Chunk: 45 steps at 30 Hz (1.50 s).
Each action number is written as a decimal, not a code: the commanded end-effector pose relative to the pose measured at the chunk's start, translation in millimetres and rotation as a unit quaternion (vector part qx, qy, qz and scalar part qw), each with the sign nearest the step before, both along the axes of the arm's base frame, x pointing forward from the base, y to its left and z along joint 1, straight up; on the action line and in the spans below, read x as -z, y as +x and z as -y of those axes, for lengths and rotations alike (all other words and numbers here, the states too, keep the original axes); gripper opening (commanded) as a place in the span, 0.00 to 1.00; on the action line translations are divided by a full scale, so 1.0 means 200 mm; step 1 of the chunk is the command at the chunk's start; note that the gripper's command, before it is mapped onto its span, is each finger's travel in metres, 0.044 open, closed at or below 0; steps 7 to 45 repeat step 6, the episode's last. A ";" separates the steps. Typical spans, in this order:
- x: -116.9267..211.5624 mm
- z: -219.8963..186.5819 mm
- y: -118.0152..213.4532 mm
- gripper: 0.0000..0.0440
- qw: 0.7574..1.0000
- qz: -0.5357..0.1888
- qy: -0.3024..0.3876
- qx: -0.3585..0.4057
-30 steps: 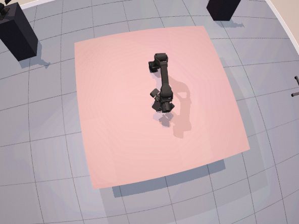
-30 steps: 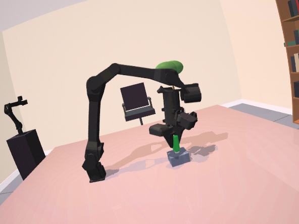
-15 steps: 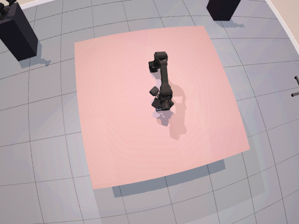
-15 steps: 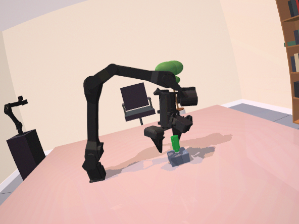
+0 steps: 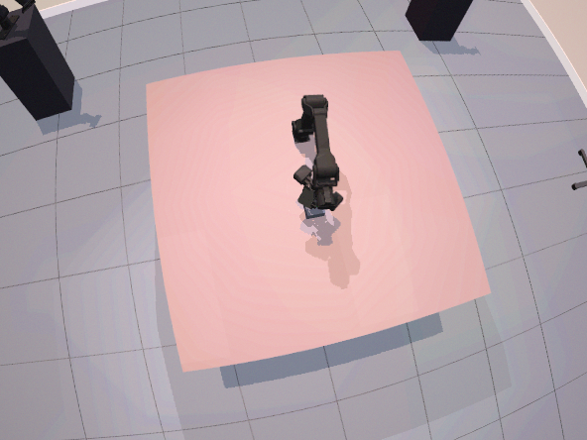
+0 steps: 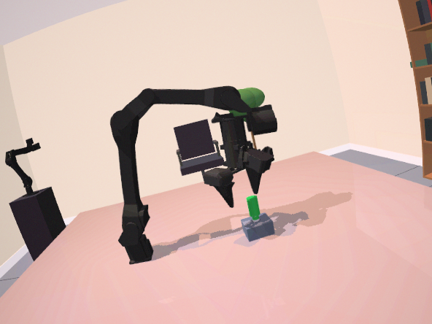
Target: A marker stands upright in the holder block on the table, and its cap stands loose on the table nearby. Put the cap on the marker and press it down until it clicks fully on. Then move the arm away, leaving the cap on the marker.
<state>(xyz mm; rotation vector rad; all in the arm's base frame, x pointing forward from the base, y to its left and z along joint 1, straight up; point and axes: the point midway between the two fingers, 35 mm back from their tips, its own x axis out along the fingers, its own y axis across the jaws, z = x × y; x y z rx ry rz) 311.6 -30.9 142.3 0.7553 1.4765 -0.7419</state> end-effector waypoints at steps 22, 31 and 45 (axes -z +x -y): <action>-0.11 0.02 -0.01 0.96 1.000 0.027 -0.007 -0.010; -0.11 0.02 -0.01 0.96 1.000 0.027 -0.007 -0.010; -0.11 0.02 -0.01 0.96 1.000 0.027 -0.007 -0.010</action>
